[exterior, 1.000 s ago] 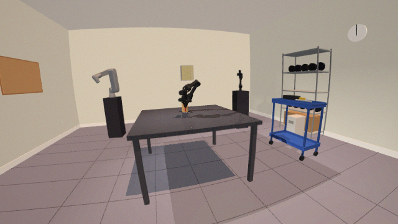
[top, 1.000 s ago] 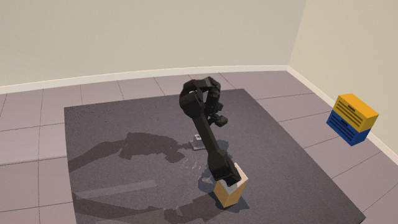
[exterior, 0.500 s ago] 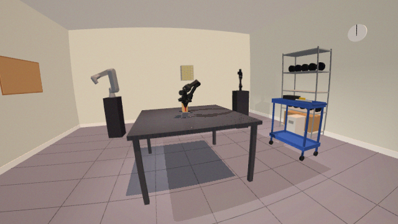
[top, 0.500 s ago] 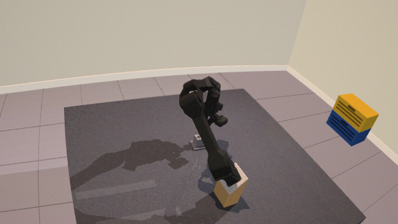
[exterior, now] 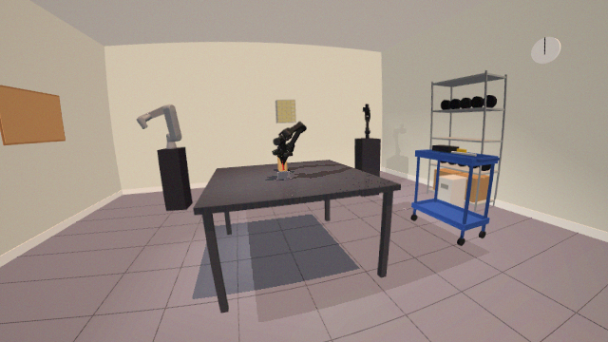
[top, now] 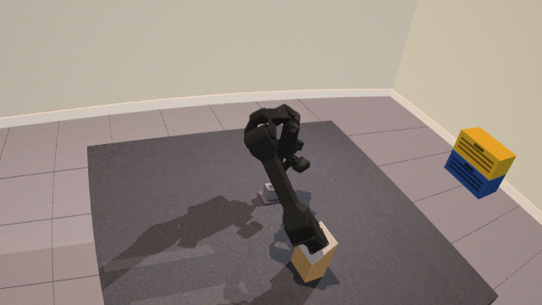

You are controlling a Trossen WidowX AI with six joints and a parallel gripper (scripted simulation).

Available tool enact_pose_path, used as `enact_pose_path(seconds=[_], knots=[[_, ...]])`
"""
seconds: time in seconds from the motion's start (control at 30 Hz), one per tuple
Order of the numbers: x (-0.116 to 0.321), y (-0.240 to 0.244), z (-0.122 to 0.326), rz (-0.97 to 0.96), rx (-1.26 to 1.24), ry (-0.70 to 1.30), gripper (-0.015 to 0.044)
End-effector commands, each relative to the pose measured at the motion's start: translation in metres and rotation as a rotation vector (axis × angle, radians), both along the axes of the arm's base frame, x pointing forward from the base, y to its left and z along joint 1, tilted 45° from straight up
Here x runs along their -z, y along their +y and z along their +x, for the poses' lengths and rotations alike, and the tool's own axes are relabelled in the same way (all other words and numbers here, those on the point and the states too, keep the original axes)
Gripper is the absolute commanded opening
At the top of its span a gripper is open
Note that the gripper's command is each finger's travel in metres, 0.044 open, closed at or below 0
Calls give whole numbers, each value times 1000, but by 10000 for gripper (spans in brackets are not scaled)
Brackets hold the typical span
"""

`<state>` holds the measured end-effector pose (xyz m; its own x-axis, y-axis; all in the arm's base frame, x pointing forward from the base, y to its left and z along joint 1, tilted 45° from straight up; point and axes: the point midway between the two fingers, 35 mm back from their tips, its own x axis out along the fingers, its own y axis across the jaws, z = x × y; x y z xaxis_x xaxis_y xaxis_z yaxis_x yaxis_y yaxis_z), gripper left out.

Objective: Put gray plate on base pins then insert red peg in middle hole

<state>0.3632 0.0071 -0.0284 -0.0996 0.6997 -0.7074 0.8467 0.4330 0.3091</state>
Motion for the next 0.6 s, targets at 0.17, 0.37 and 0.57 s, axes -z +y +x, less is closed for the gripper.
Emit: enact_pose_path(seconds=[0.17,0.37,0.57], knots=[[8,7,-1,-2,-1,0,0],[12,11,-2,-3,-3,-1,0],[10,9,0,-7,-7,-6,0]])
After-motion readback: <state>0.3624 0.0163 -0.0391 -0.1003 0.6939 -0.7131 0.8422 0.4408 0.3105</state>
